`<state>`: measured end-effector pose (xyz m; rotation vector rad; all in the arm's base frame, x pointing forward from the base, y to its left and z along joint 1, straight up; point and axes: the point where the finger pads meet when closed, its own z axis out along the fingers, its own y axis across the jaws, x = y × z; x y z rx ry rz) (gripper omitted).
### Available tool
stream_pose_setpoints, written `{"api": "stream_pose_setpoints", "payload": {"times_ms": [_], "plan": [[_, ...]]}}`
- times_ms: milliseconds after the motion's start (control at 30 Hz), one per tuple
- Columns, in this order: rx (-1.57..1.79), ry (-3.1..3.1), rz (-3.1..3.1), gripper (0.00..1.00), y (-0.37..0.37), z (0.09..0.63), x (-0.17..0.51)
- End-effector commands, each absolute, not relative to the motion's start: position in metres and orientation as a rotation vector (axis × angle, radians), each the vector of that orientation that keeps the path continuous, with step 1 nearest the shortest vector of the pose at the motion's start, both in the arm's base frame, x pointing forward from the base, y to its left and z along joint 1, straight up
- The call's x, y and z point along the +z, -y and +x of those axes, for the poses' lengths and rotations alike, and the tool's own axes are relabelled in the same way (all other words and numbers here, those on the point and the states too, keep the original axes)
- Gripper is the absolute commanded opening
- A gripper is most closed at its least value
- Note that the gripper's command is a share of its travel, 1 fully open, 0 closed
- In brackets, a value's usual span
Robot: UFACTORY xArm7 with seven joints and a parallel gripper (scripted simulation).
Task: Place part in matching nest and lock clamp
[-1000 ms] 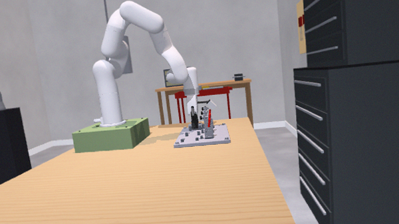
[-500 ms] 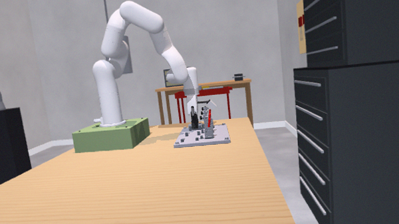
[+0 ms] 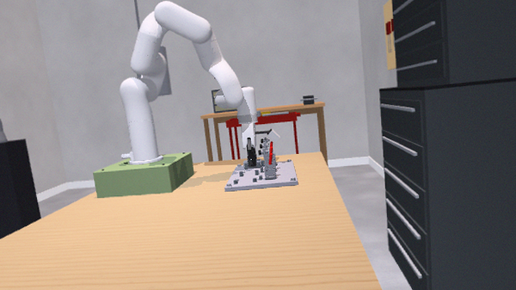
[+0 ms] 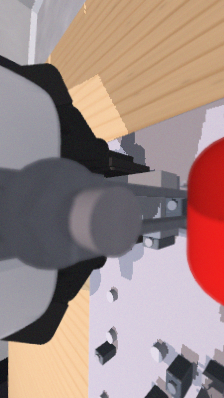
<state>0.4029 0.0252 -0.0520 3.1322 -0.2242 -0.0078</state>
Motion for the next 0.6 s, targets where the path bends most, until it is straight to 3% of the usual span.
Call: {"api": "stream_pose_setpoints", "payload": {"times_ms": [0, 433, 467, 567], "plan": [[-0.002, 0.224, 3.132, 0.0, -0.0251, 0.4045, -0.0509], [-0.002, 0.224, 3.132, 0.0, -0.0251, 0.4045, -0.0509], [-0.002, 0.224, 3.132, 1.0, -0.0251, 0.4045, -0.0509], [-0.002, 0.224, 3.132, 1.0, -0.0251, 0.4045, -0.0509]]}}
